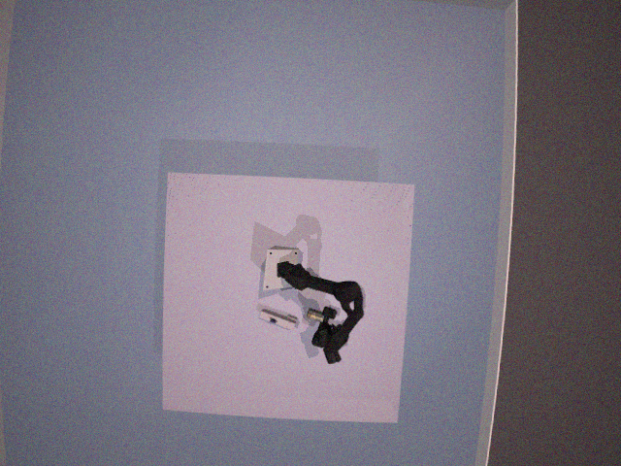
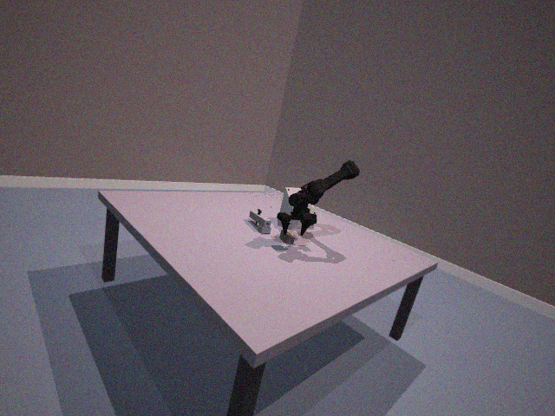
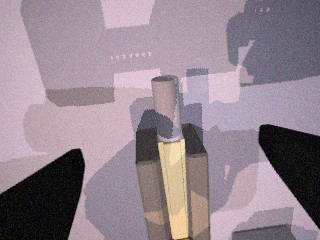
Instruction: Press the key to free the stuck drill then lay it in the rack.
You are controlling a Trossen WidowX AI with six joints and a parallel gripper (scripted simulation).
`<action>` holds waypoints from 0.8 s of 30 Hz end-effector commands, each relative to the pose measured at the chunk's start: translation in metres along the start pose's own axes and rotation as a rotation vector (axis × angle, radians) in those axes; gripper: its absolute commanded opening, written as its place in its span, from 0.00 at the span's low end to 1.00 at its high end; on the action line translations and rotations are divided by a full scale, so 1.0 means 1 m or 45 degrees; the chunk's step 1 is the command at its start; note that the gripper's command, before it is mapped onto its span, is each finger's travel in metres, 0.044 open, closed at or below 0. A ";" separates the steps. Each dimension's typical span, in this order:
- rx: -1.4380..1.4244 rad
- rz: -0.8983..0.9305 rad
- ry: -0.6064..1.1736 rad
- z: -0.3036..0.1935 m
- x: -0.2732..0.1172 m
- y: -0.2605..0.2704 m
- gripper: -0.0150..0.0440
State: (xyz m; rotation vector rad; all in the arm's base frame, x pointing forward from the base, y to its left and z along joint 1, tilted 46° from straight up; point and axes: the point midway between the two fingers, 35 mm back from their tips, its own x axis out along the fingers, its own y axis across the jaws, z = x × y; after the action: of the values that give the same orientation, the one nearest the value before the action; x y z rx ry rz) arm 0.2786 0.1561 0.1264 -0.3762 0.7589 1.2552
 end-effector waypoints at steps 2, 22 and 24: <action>-0.012 -0.002 -0.005 0.003 -0.022 -0.001 1.00; 1.209 0.391 -0.130 0.132 -0.024 0.015 1.00; 1.399 0.472 -0.108 0.151 -0.024 0.019 1.00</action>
State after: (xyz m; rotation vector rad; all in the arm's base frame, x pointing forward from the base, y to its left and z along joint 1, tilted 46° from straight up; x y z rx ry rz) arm 0.2966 0.1916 0.2062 0.2301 1.0327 1.1221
